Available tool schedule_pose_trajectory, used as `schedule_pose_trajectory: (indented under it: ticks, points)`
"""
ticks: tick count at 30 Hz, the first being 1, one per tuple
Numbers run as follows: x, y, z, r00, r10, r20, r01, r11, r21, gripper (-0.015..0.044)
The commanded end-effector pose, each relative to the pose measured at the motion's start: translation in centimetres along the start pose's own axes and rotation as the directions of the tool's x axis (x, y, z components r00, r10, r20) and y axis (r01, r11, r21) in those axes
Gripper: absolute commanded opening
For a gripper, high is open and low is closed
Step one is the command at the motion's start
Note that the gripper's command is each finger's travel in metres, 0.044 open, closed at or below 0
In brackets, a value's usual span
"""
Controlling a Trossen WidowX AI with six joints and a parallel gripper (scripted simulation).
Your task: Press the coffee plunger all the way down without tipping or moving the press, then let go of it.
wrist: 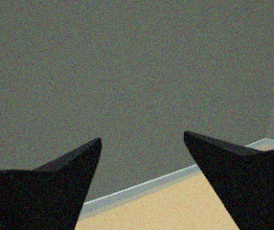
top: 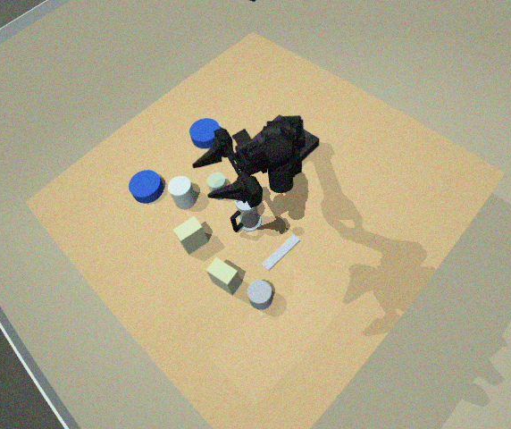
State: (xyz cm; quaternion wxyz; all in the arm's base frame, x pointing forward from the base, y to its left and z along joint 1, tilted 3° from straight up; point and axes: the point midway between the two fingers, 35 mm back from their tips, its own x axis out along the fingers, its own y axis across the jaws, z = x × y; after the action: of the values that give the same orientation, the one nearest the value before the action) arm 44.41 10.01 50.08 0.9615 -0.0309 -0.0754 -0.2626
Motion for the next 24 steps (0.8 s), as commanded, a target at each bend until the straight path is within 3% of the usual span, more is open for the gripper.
schedule_pose_trajectory:
  ticks: [1,7,14,24]
  points:
    - [-0.2,0.1,0.2,1.000,0.007,0.004,-0.007,1.000,0.002,0.0426]
    - [-3.4,0.3,3.8,0.994,0.078,0.078,-0.082,0.995,0.053,0.0440]
    - [-11.4,-0.1,11.0,0.939,0.227,0.257,-0.260,0.960,0.100,0.0440]
    - [-20.9,-7.5,19.4,0.808,0.308,0.502,-0.468,0.854,0.229,0.0440]
